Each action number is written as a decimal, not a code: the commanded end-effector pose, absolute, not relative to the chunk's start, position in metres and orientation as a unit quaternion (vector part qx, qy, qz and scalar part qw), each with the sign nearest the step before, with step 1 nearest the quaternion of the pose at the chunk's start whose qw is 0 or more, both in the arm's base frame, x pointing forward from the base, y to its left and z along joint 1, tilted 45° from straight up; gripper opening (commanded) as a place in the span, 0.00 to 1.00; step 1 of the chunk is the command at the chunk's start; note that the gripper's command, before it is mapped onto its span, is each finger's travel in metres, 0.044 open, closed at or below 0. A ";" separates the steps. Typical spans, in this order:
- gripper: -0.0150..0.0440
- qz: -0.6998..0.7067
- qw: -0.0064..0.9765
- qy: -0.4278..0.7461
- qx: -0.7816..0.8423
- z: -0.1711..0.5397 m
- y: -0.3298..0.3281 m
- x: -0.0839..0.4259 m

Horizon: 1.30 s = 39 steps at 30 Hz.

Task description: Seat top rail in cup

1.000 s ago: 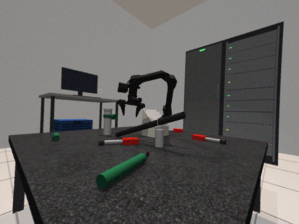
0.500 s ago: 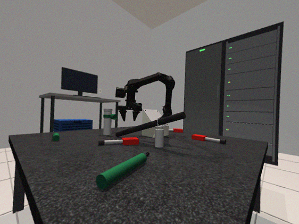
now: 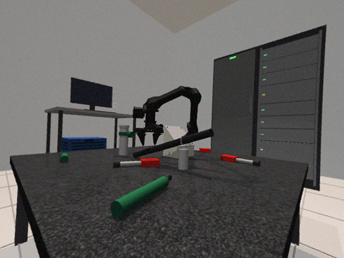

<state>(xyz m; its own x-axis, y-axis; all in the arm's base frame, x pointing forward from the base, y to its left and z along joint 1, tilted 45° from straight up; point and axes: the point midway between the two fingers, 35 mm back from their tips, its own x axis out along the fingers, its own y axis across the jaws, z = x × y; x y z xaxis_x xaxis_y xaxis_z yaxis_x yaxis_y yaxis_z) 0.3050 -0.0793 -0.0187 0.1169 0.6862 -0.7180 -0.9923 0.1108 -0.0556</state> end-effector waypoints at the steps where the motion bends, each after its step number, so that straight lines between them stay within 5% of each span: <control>1: 1.00 0.606 0.694 0.275 -0.274 -0.023 -0.074 0.304; 35: 1.00 0.607 0.695 0.273 -0.273 -0.060 -0.037 0.309; 39: 0.82 0.607 0.695 0.273 -0.273 -0.060 -0.037 0.309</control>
